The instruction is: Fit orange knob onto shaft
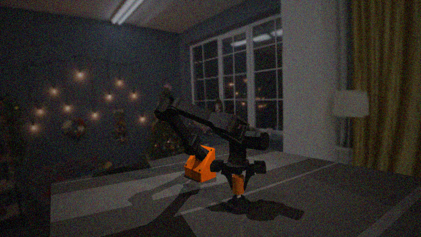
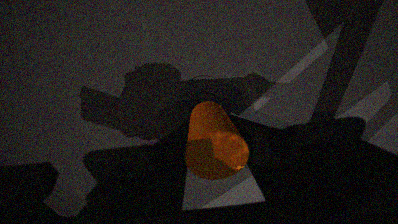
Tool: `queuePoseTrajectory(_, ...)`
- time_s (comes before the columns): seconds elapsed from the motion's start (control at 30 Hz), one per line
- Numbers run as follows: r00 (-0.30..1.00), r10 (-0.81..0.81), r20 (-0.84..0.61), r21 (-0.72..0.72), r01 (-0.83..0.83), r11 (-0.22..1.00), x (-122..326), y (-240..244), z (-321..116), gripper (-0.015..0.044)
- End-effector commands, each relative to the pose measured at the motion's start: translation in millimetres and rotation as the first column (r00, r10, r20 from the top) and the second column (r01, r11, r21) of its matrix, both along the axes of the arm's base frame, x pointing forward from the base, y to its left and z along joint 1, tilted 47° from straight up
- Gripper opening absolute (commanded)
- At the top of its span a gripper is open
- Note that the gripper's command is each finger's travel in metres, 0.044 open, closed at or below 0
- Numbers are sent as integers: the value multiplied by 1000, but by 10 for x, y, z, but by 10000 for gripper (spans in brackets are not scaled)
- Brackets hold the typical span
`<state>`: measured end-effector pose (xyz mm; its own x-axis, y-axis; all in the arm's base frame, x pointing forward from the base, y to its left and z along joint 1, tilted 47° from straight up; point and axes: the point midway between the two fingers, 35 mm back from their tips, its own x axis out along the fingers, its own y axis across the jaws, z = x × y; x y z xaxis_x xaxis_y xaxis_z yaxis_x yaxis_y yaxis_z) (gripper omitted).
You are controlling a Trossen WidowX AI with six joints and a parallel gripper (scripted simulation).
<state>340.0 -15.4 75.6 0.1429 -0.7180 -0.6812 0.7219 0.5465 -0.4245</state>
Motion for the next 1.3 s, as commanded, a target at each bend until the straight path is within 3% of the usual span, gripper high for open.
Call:
queuePoseTrajectory(0.0,1000,-2,12,2,2,1000,21,14,16,0)
queuePoseTrajectory(0.93,1000,-2,12,2,2,1000,22,19,22,0)
queuePoseTrajectory(1.27,976,-146,159,44,141,989,44,34,27,0)
